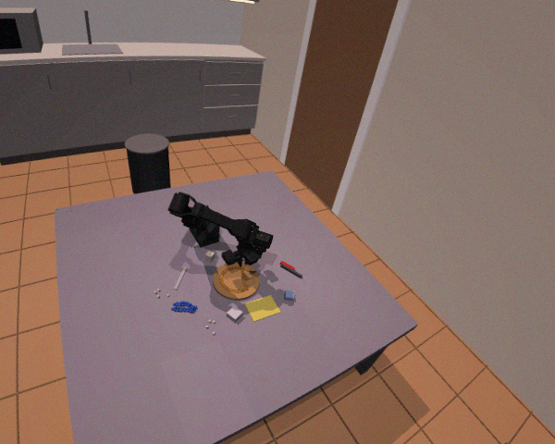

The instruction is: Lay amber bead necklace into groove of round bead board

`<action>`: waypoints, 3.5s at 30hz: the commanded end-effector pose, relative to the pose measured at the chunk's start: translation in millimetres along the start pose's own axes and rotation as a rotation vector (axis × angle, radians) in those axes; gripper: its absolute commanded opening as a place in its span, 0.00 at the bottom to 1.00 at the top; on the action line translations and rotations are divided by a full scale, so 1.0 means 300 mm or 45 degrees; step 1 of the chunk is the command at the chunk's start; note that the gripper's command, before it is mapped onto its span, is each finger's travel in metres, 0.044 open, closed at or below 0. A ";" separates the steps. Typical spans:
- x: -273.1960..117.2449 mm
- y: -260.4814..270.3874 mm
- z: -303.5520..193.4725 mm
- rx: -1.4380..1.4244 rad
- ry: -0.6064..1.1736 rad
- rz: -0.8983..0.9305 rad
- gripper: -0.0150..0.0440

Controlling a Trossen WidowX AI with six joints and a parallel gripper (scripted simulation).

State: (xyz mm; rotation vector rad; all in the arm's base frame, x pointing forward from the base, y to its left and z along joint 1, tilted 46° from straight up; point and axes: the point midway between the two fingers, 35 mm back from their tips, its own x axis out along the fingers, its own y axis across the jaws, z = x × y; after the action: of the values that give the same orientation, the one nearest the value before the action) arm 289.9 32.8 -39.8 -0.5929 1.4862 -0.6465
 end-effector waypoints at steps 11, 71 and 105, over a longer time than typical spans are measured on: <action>0.077 -0.005 -0.009 -0.021 0.006 -0.012 0.46; 0.072 -0.005 -0.010 -0.020 0.007 -0.011 0.25; 0.081 0.009 -0.016 -0.019 0.000 -0.009 0.79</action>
State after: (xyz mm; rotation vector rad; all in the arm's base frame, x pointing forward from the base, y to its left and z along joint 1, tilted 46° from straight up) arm 284.6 17.3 -59.1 -0.6104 1.4915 -0.6418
